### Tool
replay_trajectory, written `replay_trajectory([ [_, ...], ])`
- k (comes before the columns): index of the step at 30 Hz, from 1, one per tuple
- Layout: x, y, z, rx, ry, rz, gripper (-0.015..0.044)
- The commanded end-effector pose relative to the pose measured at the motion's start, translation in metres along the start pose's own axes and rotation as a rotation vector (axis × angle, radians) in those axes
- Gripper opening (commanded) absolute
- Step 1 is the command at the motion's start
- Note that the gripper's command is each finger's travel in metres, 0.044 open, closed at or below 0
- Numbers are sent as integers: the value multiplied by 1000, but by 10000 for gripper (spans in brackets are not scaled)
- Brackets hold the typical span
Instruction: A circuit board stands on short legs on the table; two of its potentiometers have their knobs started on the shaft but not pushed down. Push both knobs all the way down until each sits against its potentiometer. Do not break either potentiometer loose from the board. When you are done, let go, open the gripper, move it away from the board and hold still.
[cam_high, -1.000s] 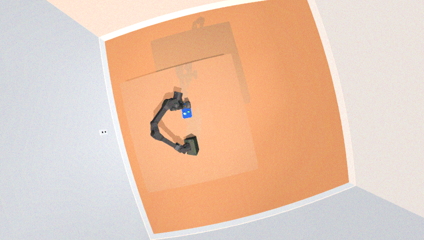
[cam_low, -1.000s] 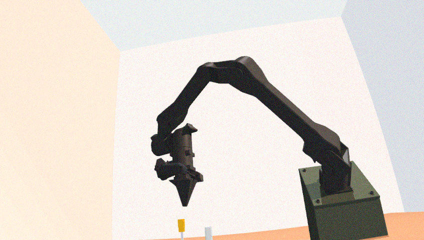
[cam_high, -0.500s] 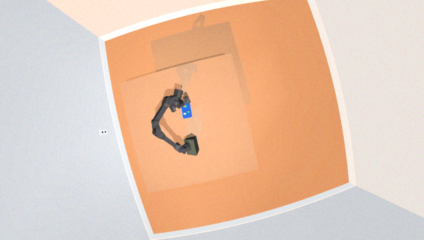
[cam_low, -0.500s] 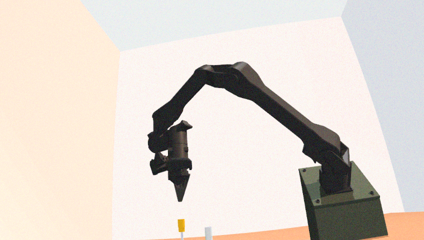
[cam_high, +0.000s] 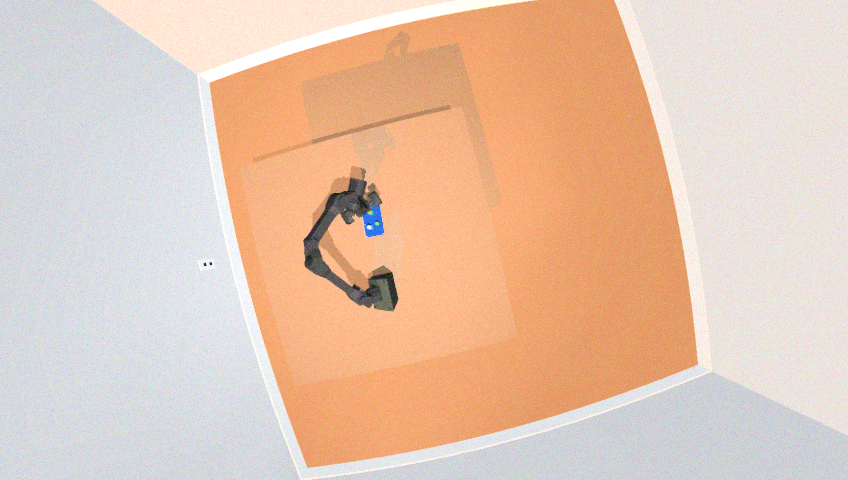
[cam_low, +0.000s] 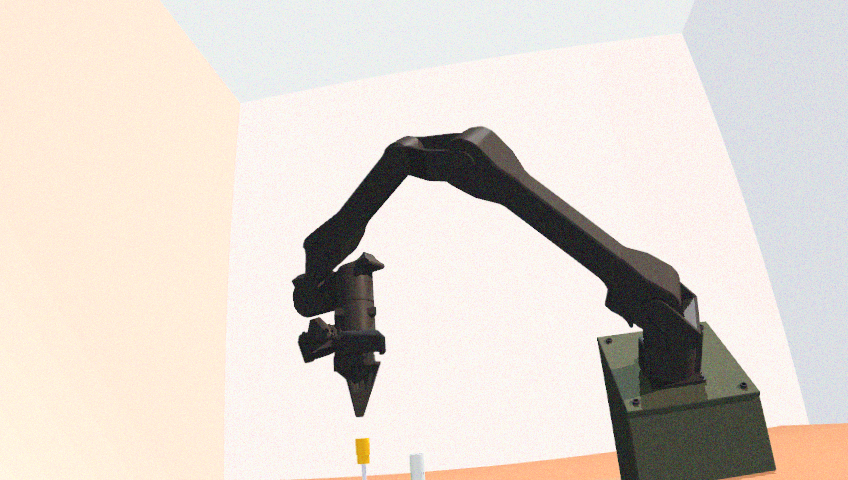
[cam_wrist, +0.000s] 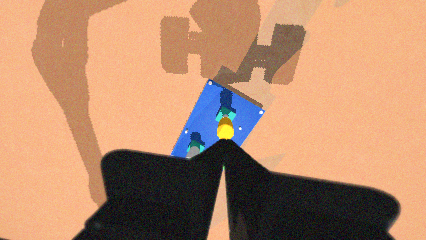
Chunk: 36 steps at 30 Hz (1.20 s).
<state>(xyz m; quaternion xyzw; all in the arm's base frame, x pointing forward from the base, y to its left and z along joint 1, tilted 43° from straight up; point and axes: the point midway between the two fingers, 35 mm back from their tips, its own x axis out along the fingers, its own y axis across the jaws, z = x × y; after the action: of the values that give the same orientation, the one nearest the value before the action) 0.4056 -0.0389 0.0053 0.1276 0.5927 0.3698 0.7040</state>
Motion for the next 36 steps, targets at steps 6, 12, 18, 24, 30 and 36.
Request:
replay_trajectory([
  [6,12,0,-1,7,1,7,0],
  [12,22,0,-1,7,0,8,0],
  [18,24,0,-1,7,0,8,0],
  [24,24,0,-1,7,0,8,0],
  [30,23,0,-1,7,0,8,0],
  [36,25,1,-1,7,0,8,0],
])
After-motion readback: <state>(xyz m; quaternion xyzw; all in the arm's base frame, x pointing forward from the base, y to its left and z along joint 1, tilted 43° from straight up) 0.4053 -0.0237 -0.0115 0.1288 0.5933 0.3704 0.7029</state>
